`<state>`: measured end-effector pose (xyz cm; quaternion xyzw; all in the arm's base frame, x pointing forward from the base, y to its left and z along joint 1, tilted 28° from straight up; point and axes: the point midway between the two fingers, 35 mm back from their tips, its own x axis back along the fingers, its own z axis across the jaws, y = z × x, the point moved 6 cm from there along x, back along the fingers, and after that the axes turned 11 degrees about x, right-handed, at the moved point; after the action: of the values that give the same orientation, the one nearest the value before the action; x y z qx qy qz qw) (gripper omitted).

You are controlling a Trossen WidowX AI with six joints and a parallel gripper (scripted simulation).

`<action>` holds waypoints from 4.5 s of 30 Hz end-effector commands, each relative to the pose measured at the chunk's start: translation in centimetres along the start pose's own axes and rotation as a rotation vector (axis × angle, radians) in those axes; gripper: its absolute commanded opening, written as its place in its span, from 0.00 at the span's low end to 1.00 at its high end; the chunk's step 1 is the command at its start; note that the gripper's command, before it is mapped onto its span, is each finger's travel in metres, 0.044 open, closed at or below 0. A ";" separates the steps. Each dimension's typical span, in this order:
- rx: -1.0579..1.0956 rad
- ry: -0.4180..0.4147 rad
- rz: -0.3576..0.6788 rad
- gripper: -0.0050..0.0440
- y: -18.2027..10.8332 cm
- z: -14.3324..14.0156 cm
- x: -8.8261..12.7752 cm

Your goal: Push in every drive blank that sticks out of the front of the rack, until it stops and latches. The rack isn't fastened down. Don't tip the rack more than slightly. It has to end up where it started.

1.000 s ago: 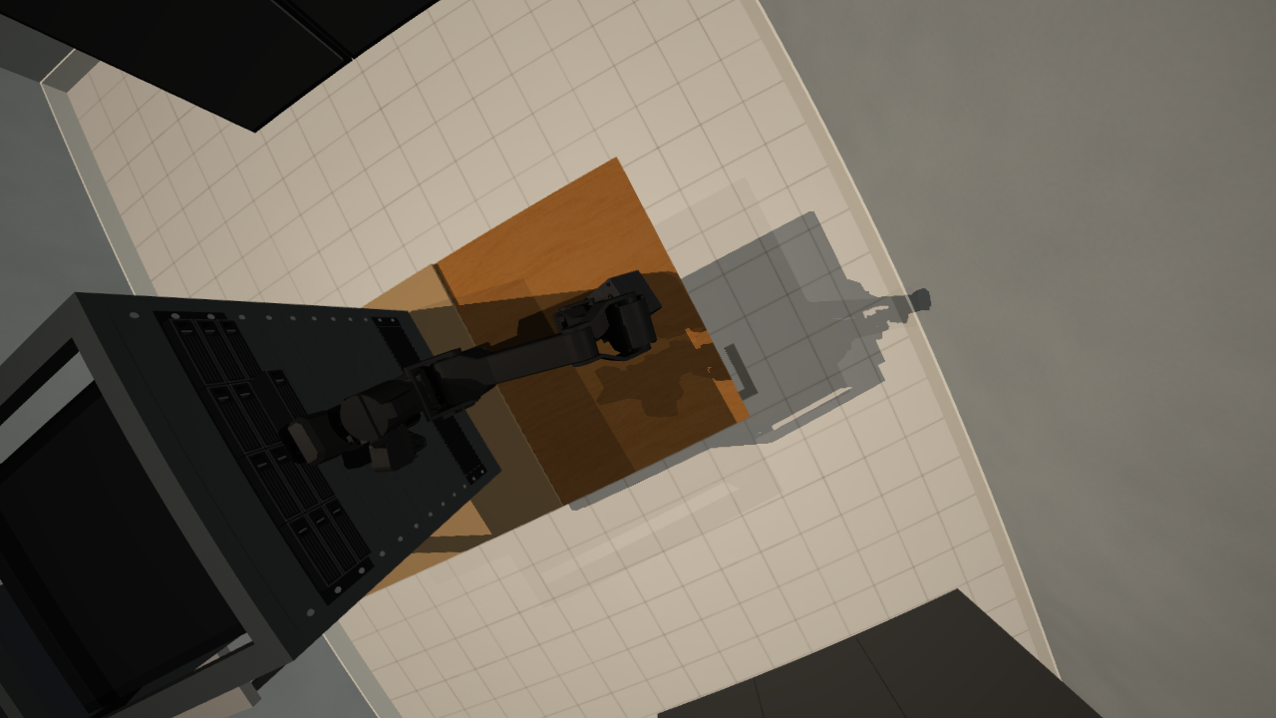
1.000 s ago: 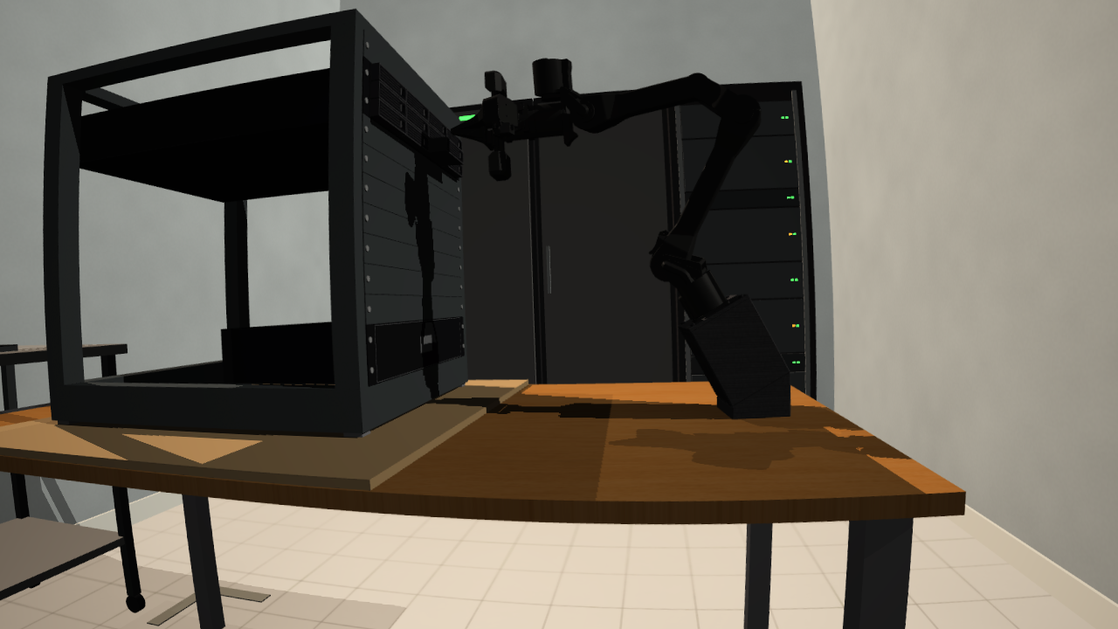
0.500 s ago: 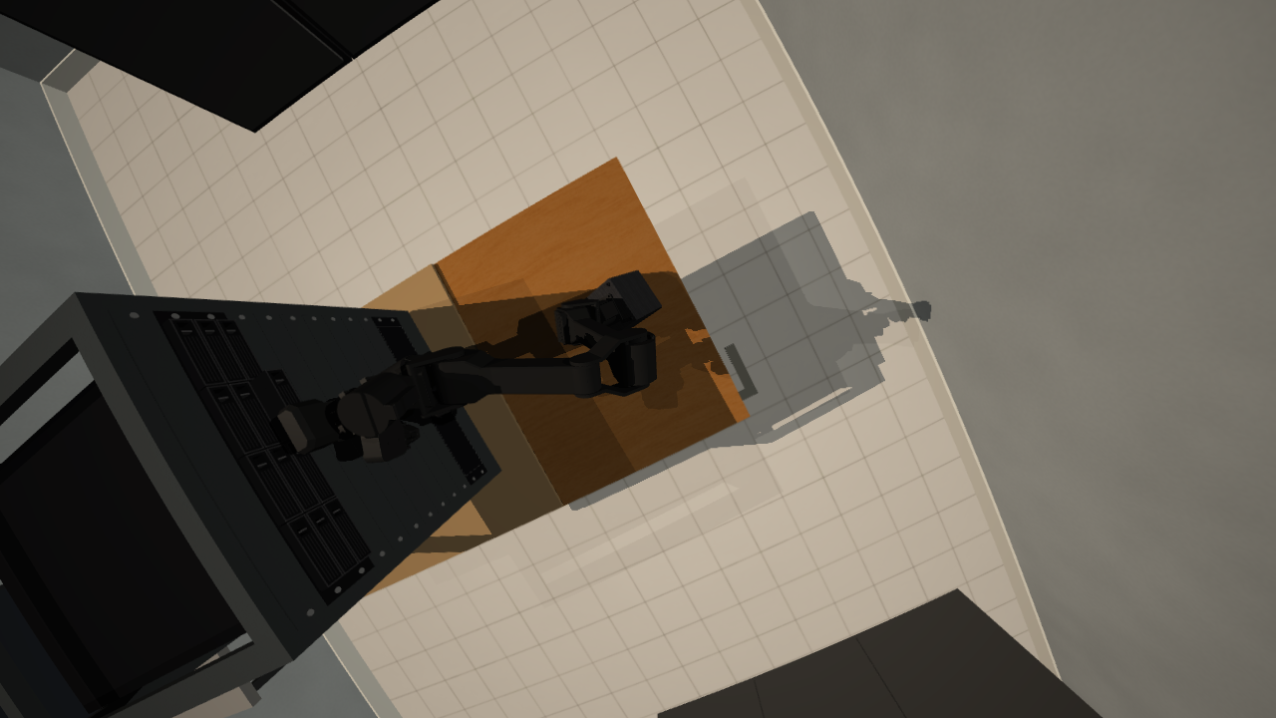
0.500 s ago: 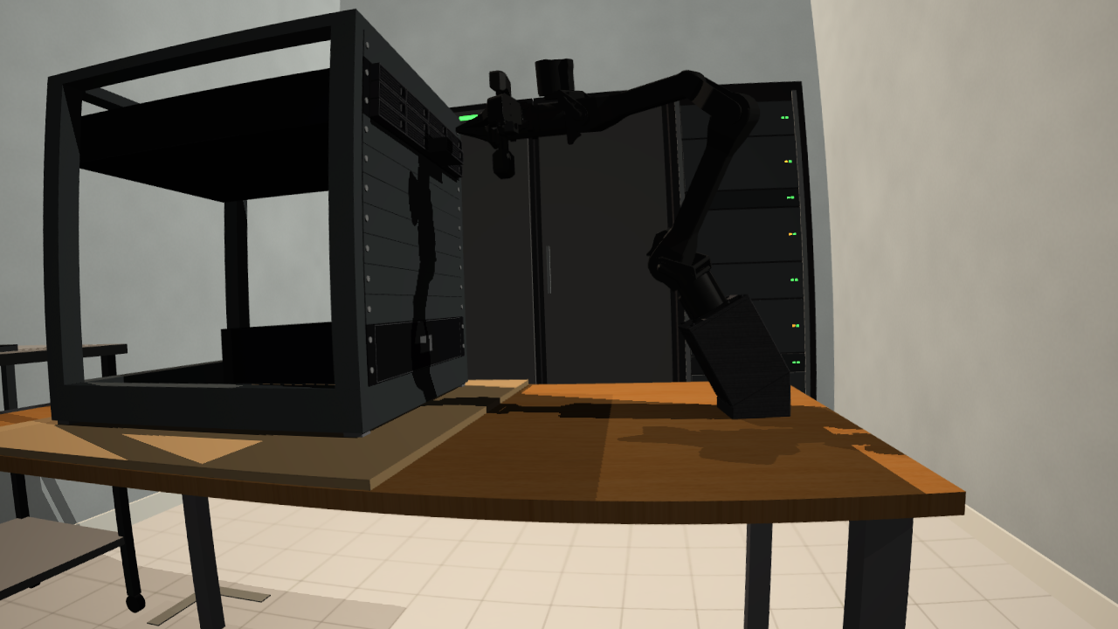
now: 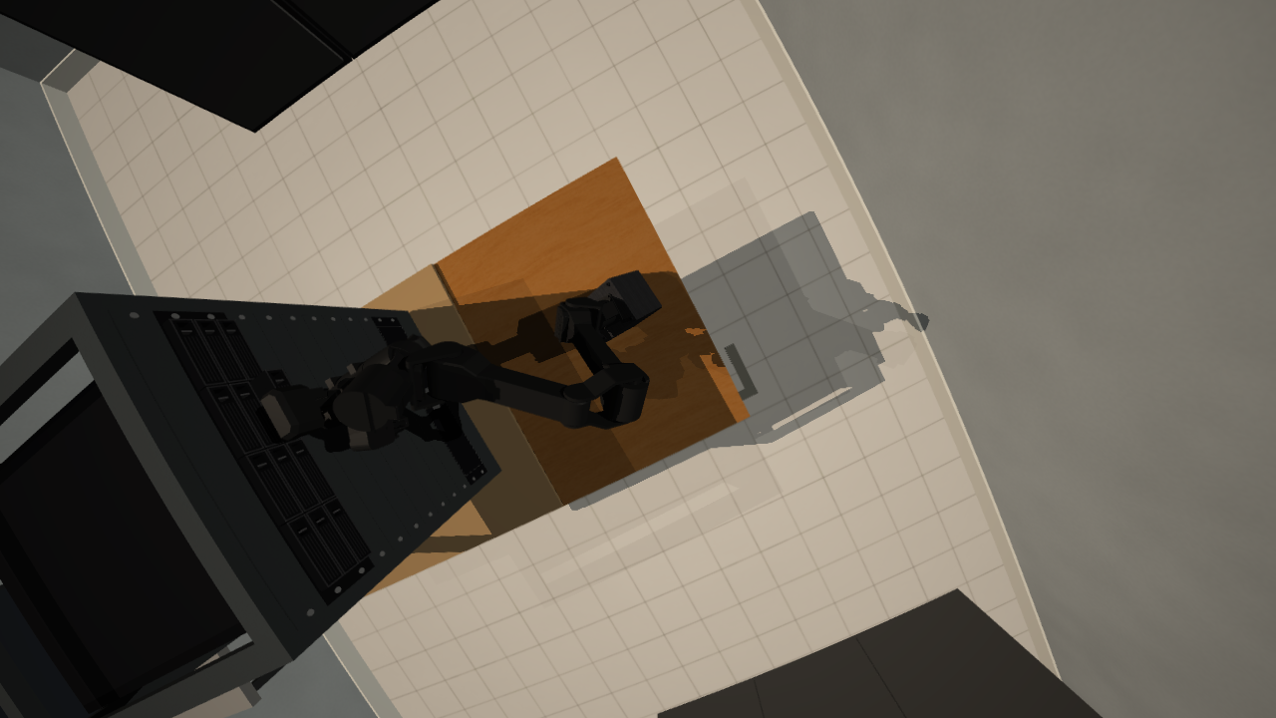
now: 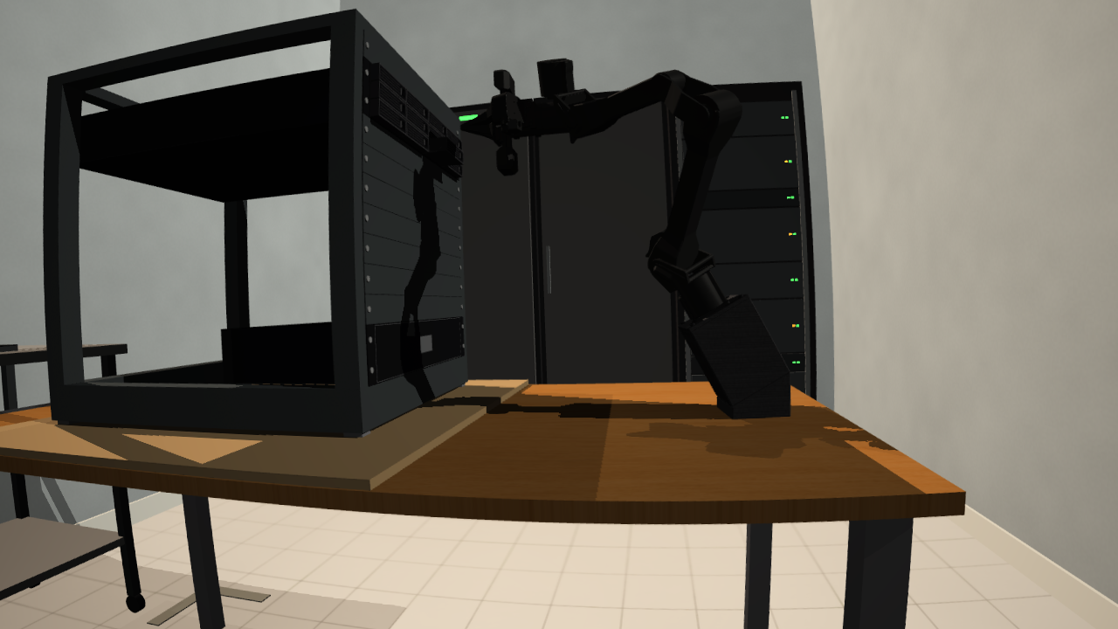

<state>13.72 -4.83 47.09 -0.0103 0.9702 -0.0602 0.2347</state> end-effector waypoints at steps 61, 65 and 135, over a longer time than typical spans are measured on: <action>0.009 -0.017 -0.014 0.00 -6.0 -2.2 -1.4; 0.009 -0.017 -0.014 0.00 -6.0 -2.2 -1.4; 0.009 -0.018 -0.014 0.00 -5.6 -2.8 -5.0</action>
<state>16.72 -10.20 51.58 -0.0153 0.9698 -0.0580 0.2363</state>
